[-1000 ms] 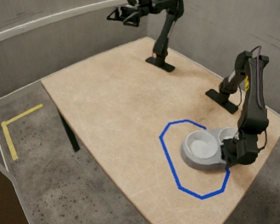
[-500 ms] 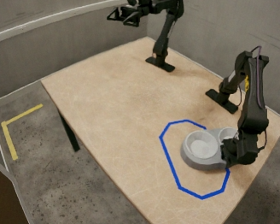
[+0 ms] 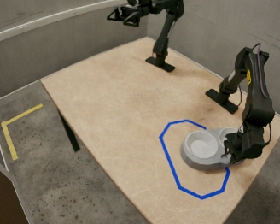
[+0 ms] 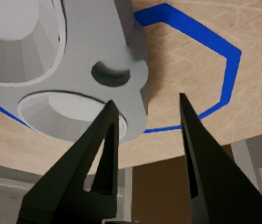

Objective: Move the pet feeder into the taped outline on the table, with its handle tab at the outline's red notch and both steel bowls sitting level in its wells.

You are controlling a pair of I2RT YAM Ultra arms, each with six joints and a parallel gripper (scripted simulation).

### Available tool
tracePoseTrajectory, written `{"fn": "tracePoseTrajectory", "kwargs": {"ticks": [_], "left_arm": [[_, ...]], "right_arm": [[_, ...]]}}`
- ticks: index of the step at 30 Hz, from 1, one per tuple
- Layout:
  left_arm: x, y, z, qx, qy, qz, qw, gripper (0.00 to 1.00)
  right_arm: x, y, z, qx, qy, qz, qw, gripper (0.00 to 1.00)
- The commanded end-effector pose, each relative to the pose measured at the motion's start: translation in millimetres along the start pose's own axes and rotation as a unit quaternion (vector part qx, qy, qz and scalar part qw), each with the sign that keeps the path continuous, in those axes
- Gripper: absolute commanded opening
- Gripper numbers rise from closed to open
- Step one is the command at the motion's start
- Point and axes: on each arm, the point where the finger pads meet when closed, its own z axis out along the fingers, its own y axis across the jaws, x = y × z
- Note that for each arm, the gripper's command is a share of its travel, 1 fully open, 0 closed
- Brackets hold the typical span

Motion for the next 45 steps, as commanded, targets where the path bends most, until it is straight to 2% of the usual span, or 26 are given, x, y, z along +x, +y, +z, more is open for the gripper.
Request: {"fn": "tracePoseTrajectory", "kwargs": {"ticks": [1, 18, 19, 20, 21, 22, 24, 35, 38, 39, 40, 43, 45], "left_arm": [[-2, 3, -30, 0.004, 0.003, -0.002, 1.0, 0.47], [-4, 1, -34, -0.004, -0.001, -0.003, 1.0, 0.47], [-5, 1, -33, -0.005, -0.002, -0.004, 1.0, 0.3], [-6, 1, -33, -0.006, -0.002, -0.004, 1.0, 0.3], [-6, 1, -32, -0.007, -0.002, -0.004, 1.0, 0.3], [-7, 1, -32, -0.007, -0.003, -0.004, 1.0, 0.3], [-6, 3, -30, -0.01, -0.004, -0.002, 1.0, 0.3], [-12, 13, -19, -0.031, -0.013, -0.002, 0.999, 0.3], [-11, 11, -21, -0.024, -0.009, 0.082, 0.996, 0.3], [-5, -4, -36, 0.015, 0.002, 0.119, 0.993, 0.3], [-5, -4, -37, 0.017, 0.001, 0.159, 0.987, 0.3], [-8, 4, -19, -0.01, -0.002, 0.245, 0.969, 0.3], [-8, 4, -19, -0.01, -0.002, 0.245, 0.969, 0.3]], "right_arm": [[-25, 2, -10, -0.001, -0.028, 0.005, 1.0, 1.0], [-25, 2, -10, -0.001, -0.028, 0.005, 1.0, 1.0], [24, 6, 16, -0.008, 0.021, 0.009, 1.0, 1.0], [-22, 3, 0, -0.003, -0.04, 0.011, 0.999, 1.0], [-42, -3, -14, 0.006, -0.062, 0.009, 0.998, 1.0], [-10, -1, 8, 0.004, -0.014, 0.008, 1.0, 1.0], [-2, -1, 5, 0.003, -0.006, 0.007, 1.0, 1.0], [-4, -1, 2, 0.003, -0.008, 0.007, 1.0, 1.0], [-4, -1, 2, 0.003, -0.008, 0.007, 1.0, 1.0], [-4, -1, 2, 0.003, -0.008, 0.007, 1.0, 1.0], [-4, -1, 2, 0.003, -0.008, 0.007, 1.0, 1.0], [-4, -1, 2, 0.003, -0.008, 0.007, 1.0, 1.0], [-4, -1, 2, 0.003, -0.008, 0.007, 1.0, 1.0]]}}
